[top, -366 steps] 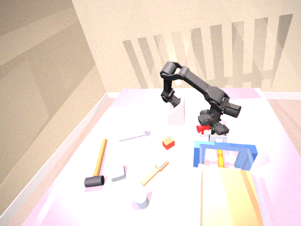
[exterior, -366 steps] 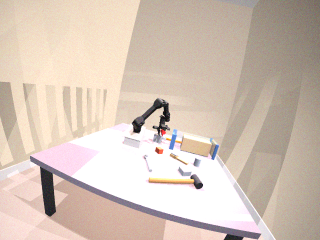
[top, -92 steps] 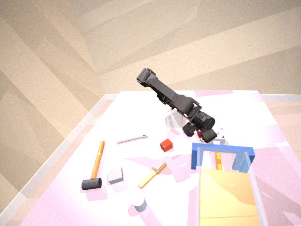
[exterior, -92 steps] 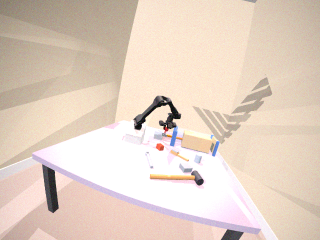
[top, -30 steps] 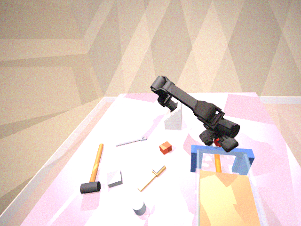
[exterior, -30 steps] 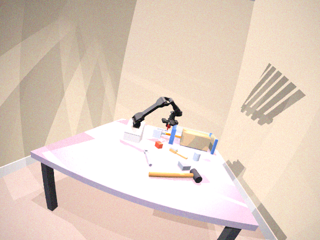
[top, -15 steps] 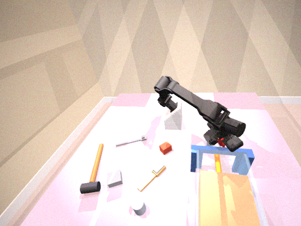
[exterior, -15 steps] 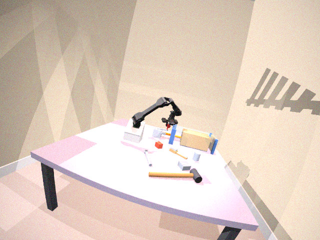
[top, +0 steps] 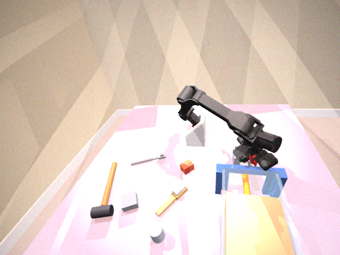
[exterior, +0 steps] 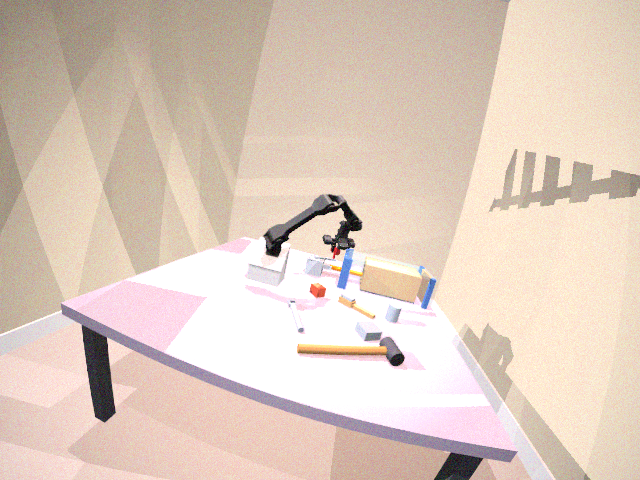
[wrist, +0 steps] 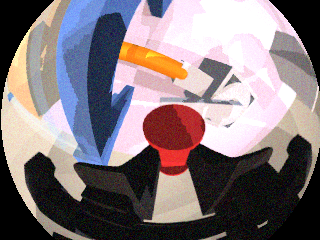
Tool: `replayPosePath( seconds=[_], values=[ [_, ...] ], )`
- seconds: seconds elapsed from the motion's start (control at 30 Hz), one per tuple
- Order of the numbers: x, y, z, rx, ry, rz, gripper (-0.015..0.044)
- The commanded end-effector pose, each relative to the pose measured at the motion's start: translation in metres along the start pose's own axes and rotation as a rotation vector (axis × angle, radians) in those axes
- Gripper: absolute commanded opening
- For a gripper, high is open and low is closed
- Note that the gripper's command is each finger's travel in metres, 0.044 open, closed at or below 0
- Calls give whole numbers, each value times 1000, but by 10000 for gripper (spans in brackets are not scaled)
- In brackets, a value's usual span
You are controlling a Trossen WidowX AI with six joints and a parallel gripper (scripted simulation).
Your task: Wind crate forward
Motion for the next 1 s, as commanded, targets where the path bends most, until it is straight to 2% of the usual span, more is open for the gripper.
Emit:
replayPosePath(
  seconds=[0.0, 0.97],
  values=[
    [11, -4, -18, -14, 21, -5, 0],
    [26, -26, -53, -15, 25, -6, 0]
  ],
)
Point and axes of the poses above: the point midway between the two fingers, 35 mm back from their tips, its own x axis out along the fingers, its own y axis across the jaws, z = x × y, the point moved 6 cm from there along -x, back along the fingers, and after that the axes turned 8 degrees about x, right-handed, at the moved point
